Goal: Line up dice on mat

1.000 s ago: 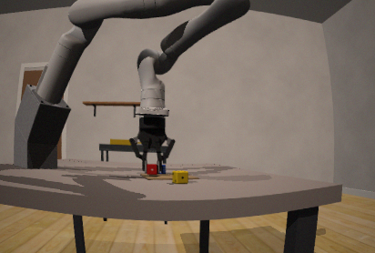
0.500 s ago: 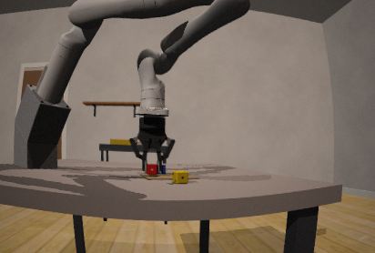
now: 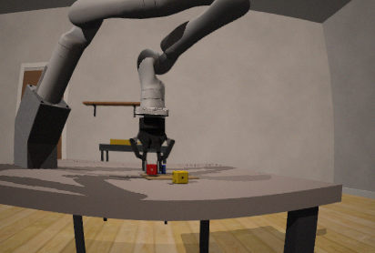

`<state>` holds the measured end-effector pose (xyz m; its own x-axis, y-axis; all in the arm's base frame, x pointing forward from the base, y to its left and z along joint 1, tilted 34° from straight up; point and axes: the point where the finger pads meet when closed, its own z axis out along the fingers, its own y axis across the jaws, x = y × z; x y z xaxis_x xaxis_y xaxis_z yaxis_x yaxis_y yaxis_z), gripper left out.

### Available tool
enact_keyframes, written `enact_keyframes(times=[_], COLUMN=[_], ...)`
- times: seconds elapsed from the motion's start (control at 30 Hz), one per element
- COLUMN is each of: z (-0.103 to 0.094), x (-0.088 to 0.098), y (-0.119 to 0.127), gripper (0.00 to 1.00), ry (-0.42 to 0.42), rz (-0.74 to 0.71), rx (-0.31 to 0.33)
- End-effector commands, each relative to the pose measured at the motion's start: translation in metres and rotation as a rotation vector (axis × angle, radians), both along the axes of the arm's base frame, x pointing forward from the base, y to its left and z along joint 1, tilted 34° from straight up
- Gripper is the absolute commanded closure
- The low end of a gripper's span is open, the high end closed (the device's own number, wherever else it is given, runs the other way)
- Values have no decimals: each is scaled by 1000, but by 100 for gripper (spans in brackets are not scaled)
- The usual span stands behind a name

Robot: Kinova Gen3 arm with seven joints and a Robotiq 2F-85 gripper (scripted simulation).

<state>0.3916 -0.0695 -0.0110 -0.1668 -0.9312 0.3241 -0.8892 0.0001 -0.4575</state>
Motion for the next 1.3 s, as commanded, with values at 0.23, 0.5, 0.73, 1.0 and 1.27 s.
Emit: enact_keyframes(times=[0.23,0.5,0.73,1.0,1.27], z=[0,0,-1,-3,-3], x=[1,1,2,2,3], y=[-1,-1,-1,-2,-2], gripper=[74,74,74,74,74], ry=[-5,-5,-5,-5,-5], rz=[-7,-7,-7,-7,-7], rx=[0,0,0,0,0])
